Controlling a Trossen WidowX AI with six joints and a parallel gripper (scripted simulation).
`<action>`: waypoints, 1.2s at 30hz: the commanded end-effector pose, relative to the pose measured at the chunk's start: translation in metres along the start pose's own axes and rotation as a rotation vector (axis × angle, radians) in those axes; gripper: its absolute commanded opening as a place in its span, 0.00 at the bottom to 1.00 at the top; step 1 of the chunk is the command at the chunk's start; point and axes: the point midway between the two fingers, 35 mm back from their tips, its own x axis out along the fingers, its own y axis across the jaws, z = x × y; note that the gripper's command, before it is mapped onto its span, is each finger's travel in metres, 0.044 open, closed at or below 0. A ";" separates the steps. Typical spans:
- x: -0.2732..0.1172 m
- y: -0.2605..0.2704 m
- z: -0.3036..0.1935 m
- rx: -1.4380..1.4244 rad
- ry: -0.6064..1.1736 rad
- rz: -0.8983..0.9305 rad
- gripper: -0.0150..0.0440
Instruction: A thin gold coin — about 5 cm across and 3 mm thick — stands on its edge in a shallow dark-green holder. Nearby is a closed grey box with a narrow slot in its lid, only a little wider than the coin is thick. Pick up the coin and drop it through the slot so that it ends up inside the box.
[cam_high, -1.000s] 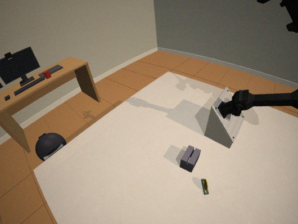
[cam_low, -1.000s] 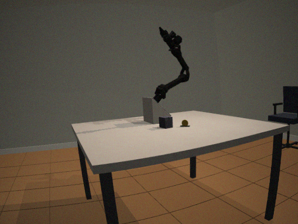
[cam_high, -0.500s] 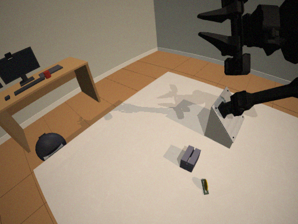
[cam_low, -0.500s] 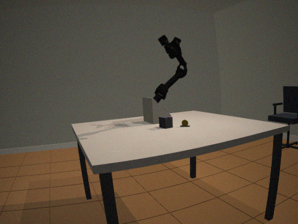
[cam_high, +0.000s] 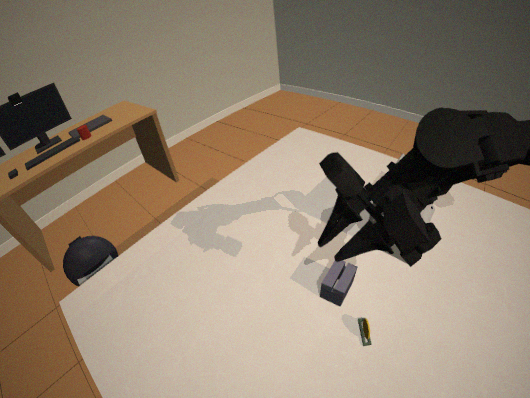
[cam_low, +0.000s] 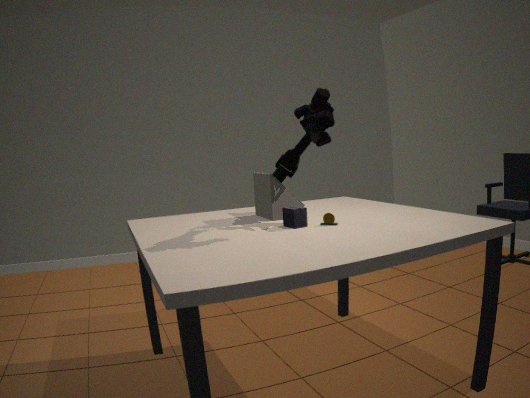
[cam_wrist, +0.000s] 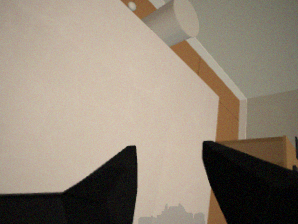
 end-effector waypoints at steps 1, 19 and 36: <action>0.029 0.055 -0.009 -0.046 0.060 0.217 0.53; 0.079 0.234 -0.058 -0.134 0.281 0.841 0.53; 0.100 0.258 -0.067 -0.133 0.280 0.843 0.53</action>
